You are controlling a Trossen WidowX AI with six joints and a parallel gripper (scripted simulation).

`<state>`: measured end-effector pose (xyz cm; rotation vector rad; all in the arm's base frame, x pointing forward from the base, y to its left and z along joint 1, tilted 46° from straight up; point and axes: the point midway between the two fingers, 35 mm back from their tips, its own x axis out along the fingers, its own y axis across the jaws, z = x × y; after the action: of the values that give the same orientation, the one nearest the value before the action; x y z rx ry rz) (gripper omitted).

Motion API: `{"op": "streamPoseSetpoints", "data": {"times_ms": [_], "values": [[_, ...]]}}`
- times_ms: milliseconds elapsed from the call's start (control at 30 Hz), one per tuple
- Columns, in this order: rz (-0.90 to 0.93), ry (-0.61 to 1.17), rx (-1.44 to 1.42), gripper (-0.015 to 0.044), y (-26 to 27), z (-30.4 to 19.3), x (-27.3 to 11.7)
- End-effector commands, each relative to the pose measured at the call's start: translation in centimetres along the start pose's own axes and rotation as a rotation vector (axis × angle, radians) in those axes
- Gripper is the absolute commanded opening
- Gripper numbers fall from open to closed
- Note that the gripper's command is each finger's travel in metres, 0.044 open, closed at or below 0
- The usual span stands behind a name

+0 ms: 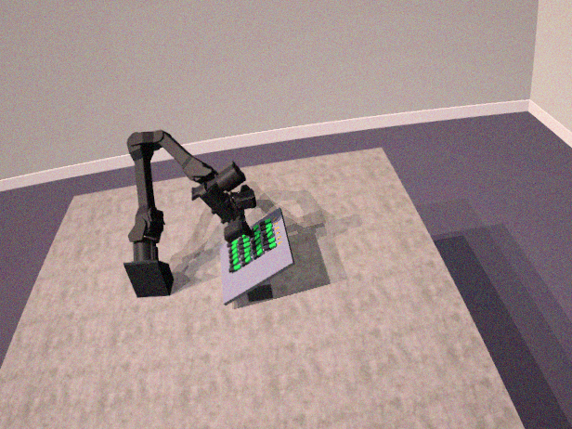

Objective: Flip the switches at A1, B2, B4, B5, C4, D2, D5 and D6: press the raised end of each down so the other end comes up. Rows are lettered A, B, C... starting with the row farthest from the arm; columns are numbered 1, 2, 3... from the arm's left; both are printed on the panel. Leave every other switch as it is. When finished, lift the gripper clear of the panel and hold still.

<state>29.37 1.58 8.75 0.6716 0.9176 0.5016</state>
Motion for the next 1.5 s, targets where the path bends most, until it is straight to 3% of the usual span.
{"op": "streamPoseSetpoints", "data": {"times_ms": [0, 800, 1067, 1467], "values": [[-0.005, 0.000, 0.006, 0.0000, -0.1, 0.0, 0.1], [-0.005, 0.000, 0.005, 0.0000, -0.1, 0.0, 0.4], [-0.008, 0.029, 0.006, 0.0000, -0.2, 0.2, -5.9], [-0.009, 0.029, 0.005, 0.0000, -2.4, 1.2, -6.1]]}}
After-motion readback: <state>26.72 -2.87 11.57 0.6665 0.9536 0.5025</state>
